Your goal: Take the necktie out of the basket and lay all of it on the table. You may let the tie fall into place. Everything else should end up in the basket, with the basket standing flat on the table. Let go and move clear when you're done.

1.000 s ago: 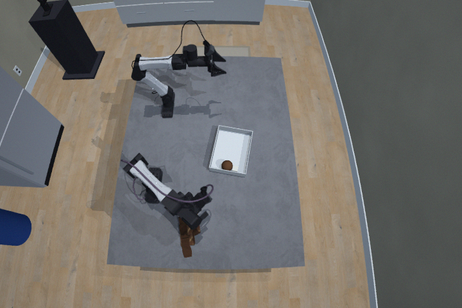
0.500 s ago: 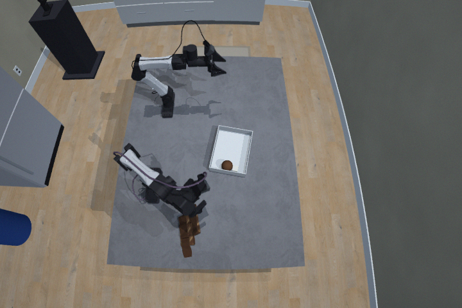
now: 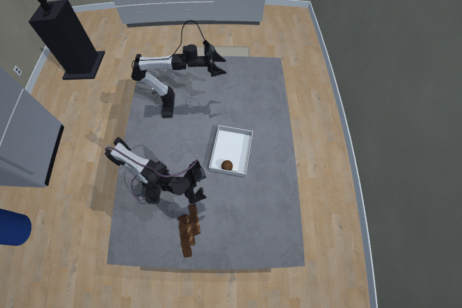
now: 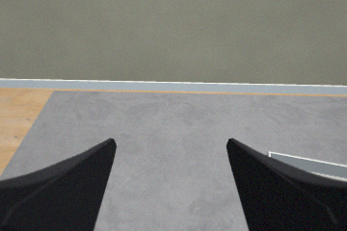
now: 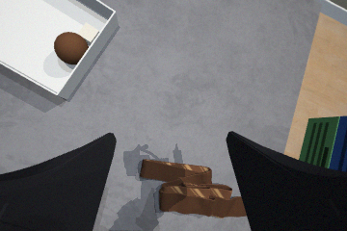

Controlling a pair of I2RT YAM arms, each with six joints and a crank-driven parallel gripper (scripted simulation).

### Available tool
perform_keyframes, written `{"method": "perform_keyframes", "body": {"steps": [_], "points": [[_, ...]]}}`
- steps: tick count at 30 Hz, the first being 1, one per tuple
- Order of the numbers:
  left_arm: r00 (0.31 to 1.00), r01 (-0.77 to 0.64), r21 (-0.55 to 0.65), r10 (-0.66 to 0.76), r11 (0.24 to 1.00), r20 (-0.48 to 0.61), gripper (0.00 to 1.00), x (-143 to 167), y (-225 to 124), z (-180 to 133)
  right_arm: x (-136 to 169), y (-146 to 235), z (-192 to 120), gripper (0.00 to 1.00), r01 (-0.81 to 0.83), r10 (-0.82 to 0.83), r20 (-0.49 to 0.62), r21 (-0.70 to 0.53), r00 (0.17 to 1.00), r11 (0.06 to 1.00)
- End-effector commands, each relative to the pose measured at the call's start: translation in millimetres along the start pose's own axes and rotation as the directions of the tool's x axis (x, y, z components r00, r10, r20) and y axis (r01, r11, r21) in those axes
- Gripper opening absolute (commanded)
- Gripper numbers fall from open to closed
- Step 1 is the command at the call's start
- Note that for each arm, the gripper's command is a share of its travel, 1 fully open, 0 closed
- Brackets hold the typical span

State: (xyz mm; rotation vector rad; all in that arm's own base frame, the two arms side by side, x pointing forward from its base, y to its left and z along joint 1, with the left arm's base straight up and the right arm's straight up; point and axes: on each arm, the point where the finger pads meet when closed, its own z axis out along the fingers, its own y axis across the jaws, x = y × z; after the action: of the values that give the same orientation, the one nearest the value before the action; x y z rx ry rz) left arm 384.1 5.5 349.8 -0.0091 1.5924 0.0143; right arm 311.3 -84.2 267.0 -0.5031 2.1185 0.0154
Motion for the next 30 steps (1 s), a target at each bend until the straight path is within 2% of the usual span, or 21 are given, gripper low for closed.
{"method": "perform_keyframes", "body": {"steps": [1, 3, 18, 30], "points": [[1.000, 0.000, 0.000, 0.000, 1.000, 0.000, 1.00, 0, 0, 0, -38, -3, 1, 1.00, -0.067, 0.048, 0.161, 0.118, 0.986, 0.991], [1.000, 0.000, 0.000, 0.000, 1.000, 0.000, 1.00, 0, 0, 0, -38, -3, 1, 1.00, -0.067, 0.048, 0.161, 0.118, 0.986, 0.991], [1.000, 0.000, 0.000, 0.000, 1.000, 0.000, 1.00, 0, 0, 0, -105, 26, 6, 1.00, -0.229, 0.120, 0.448, 0.199, 0.886, 0.953], [1.000, 0.000, 0.000, 0.000, 1.000, 0.000, 1.00, 0, 0, 0, -132, 38, 7, 1.00, -0.296, 0.134, 0.555, 0.212, 0.821, 0.932]]}}
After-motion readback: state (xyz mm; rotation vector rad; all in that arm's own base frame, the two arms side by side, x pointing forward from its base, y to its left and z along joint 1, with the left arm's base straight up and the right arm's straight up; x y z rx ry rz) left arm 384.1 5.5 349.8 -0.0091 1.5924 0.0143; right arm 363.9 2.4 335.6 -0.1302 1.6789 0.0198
